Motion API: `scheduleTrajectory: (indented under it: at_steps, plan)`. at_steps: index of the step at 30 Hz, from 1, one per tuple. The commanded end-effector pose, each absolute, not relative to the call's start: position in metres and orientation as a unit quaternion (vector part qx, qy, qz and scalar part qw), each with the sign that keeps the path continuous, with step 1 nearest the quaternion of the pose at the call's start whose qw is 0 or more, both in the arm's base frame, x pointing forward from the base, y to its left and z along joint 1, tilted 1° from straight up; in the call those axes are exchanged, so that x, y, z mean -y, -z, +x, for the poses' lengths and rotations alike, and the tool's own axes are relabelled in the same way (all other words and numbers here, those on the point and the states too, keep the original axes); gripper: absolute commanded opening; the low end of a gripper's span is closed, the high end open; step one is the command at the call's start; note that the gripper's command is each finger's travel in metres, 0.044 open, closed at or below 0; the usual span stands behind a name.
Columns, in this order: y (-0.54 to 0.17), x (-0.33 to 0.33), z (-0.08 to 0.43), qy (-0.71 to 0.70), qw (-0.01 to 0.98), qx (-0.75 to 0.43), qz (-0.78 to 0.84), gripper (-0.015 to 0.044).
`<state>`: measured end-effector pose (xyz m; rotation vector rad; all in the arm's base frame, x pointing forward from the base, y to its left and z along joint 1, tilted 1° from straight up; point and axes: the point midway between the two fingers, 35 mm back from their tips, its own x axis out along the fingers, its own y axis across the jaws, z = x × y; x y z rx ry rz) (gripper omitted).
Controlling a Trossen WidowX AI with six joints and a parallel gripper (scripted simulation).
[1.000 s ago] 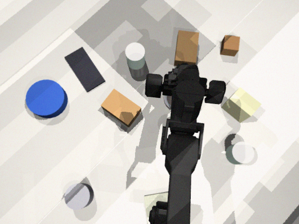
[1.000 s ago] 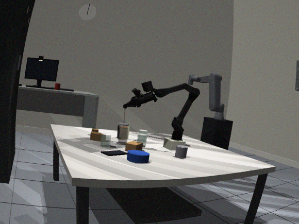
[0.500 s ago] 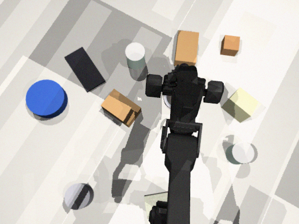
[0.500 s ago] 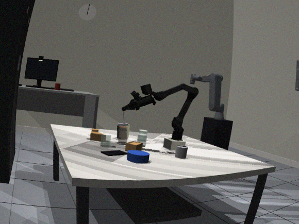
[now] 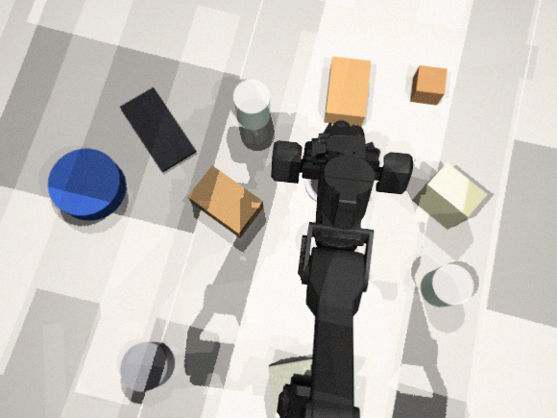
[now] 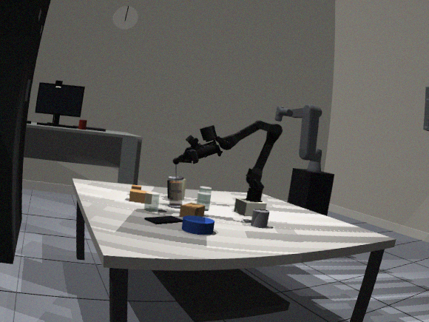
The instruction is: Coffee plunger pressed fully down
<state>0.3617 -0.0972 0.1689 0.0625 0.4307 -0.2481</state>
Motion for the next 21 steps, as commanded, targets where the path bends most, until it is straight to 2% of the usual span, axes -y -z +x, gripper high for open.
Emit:
scheduleTrajectory:
  at_steps: [1, 21]
  plan:
    - [-0.137, 0.096, 0.356, 0.123, 0.960, -0.248, 0.038, 0.0119]
    - [-0.121, 0.098, 0.370, 0.123, 0.960, -0.248, 0.038, 0.0119]
